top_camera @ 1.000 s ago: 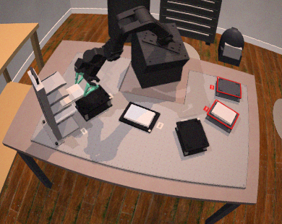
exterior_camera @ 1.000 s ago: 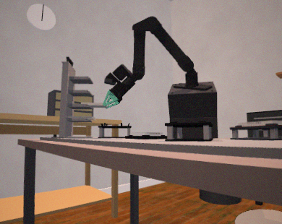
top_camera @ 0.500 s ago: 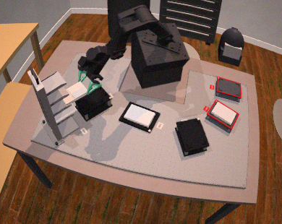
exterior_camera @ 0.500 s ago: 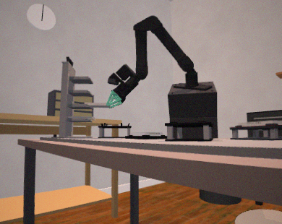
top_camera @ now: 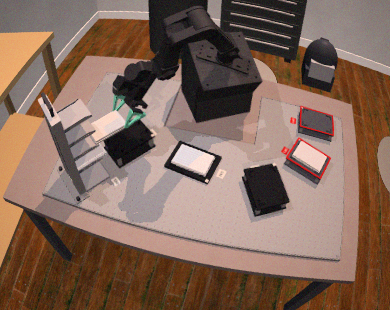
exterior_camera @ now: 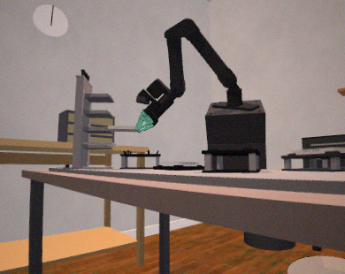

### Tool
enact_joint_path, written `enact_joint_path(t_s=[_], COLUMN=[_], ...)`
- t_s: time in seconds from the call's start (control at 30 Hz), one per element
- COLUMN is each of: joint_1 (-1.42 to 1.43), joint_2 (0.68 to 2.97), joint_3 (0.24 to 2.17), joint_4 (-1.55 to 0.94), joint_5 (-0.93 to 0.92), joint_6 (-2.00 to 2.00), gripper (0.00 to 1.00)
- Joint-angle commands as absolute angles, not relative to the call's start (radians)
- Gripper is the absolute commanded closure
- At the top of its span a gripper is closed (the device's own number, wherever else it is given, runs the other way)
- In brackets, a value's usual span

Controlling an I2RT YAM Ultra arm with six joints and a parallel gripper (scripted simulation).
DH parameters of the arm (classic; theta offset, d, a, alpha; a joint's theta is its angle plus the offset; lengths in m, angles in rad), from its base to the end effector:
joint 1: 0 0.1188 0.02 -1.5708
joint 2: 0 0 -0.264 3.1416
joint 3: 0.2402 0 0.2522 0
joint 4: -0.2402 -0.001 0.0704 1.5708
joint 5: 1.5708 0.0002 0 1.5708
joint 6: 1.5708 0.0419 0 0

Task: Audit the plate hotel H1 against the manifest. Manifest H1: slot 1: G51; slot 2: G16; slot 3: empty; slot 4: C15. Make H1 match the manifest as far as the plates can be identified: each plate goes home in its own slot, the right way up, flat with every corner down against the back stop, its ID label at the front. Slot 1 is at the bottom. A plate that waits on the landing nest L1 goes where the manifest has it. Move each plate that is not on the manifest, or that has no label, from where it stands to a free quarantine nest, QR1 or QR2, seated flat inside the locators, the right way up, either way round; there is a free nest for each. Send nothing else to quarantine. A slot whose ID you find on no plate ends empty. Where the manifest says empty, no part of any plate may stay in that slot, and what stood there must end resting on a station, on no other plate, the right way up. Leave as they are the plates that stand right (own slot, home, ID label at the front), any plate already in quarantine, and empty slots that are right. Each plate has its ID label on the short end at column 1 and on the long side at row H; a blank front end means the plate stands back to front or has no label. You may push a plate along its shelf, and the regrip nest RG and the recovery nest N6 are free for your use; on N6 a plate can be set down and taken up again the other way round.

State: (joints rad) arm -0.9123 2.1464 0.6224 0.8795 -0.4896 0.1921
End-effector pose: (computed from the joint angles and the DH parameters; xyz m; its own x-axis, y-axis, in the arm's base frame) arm 0.2127 -0.2411 0.0337 -0.2715 0.6263 -0.7308 0.5295 0.7312 0.4300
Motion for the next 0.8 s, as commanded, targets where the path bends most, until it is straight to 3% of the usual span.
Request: enact_joint_path(t_s=[0.0,0.77], joint_1=[-0.925,-0.948], joint_2=[2.134,2.117], joint_3=[0.618,0.509], joint_4=[0.901,0.984], joint_5=[-0.492,-0.511], joint_6=[0.19,0.174], gripper=[0.14,0.14])
